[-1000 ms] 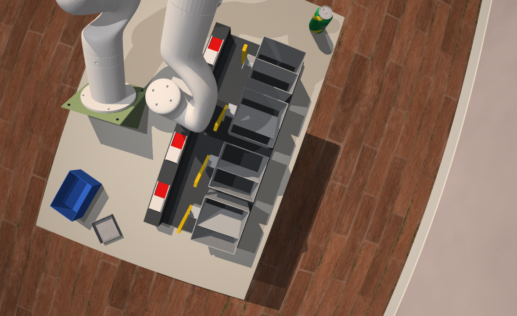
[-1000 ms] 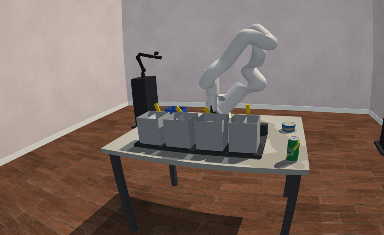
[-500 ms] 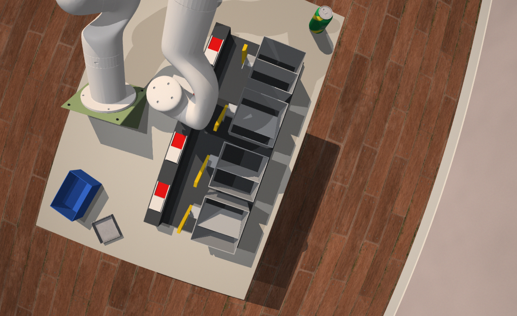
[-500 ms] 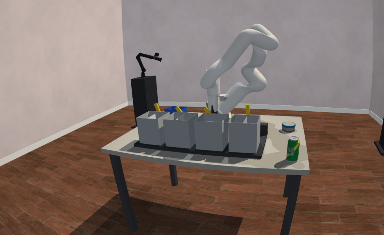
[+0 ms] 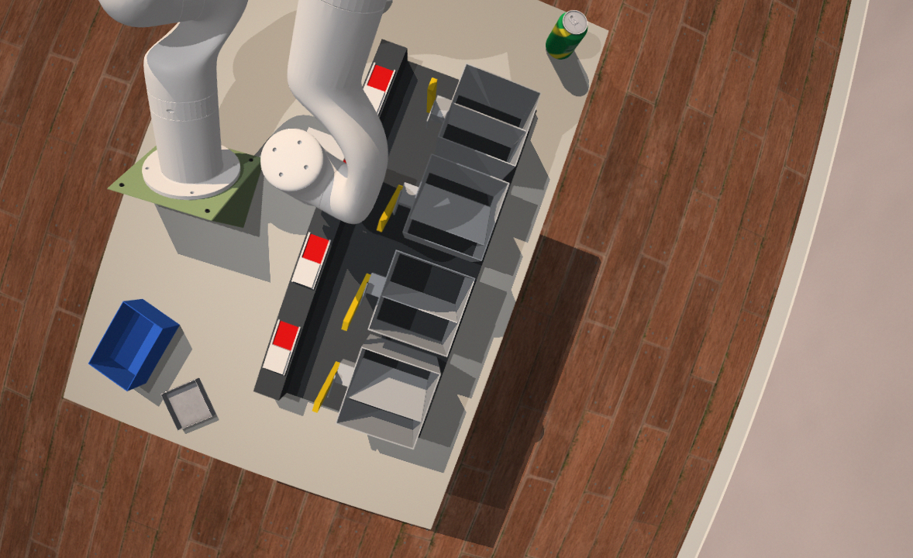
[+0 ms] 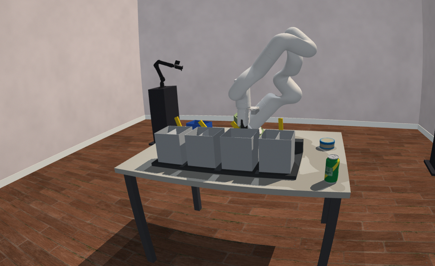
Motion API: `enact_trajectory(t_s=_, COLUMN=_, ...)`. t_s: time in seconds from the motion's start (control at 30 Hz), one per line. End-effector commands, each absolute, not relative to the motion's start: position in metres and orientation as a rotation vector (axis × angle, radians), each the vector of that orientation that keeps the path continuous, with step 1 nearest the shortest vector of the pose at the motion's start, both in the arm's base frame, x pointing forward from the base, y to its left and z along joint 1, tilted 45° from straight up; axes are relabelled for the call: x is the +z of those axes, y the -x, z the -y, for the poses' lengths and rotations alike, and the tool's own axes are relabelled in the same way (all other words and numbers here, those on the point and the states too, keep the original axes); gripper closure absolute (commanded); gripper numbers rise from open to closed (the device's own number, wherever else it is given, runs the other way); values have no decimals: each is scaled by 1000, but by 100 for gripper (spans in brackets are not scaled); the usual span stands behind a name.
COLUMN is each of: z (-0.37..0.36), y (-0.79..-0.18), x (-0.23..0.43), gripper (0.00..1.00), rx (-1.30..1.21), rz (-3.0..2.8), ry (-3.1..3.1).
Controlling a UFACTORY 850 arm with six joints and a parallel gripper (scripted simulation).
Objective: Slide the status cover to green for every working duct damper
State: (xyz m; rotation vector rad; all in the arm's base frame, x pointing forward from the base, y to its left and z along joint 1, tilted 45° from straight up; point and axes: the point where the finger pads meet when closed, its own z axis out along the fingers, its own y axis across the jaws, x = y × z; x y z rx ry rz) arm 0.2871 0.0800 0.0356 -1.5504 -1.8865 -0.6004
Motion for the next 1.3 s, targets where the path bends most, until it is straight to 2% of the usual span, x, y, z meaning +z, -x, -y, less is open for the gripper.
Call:
enact_trajectory(t_s=0.0, z=-82, y=-287, x=38, gripper=100, rx=-601, rz=1887, ry=1551)
enact_trajectory(t_s=1.27, z=-95, y=-285, x=51, gripper=100, rx=-602, rz=1887, ry=1551)
